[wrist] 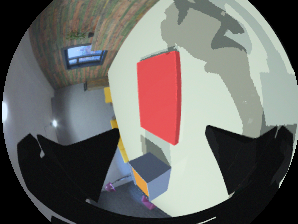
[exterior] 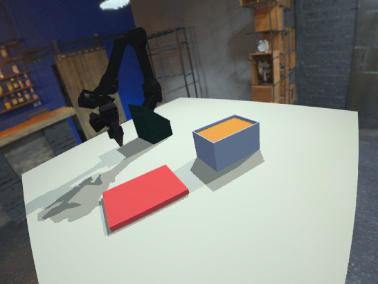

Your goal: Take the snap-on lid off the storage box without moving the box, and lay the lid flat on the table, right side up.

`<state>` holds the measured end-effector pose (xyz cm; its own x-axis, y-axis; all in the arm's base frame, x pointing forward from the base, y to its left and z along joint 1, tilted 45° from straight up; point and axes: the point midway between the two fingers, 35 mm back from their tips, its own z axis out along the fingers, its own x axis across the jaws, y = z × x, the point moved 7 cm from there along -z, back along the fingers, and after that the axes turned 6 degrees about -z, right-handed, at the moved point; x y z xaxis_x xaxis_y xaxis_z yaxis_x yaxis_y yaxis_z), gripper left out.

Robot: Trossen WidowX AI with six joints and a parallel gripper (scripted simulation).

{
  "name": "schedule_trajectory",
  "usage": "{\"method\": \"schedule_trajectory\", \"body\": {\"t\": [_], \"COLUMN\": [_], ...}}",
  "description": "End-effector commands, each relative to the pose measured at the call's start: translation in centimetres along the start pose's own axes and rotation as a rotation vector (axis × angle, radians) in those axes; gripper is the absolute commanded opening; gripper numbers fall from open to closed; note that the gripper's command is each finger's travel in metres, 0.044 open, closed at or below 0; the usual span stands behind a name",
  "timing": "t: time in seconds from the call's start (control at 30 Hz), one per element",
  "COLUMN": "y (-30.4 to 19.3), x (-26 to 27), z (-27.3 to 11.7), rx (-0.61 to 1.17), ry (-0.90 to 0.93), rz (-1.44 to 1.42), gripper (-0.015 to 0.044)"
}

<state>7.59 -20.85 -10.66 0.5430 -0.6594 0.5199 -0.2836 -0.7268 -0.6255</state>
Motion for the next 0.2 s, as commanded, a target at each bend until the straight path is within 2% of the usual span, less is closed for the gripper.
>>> {"method": "schedule_trajectory", "body": {"t": [0.0, 0.17], "y": [0.00, 0.00], "x": [-0.03, -0.03], "z": [0.02, 0.02], "rx": [-0.001, -0.001], "ry": [-0.002, -0.002], "rz": [0.003, 0.003], "gripper": [0.0440, 0.0440]}}
